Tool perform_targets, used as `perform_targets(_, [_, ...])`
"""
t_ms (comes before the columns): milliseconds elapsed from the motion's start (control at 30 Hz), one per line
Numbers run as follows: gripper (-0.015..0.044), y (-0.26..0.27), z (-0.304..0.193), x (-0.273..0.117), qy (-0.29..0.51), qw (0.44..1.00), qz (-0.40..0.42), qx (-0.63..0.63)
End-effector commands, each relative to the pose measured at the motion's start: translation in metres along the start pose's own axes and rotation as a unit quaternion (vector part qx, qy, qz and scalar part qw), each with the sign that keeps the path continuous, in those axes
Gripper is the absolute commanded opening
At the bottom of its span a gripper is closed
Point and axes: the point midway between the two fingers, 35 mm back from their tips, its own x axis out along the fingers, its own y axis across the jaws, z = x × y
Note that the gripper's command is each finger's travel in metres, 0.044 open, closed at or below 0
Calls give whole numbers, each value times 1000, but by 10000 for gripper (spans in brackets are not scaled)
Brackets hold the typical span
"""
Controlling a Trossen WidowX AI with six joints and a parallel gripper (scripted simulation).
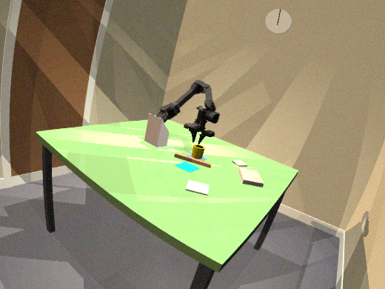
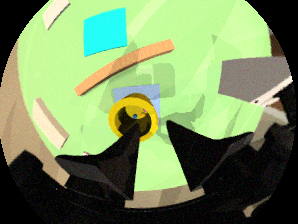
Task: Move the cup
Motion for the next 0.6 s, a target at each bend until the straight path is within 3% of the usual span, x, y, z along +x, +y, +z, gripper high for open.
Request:
perform_targets(0, [167, -2, 0, 8, 3, 1000, -3, 6])
perform_targets(567, [167, -3, -1, 36, 5, 1000, -2, 6])
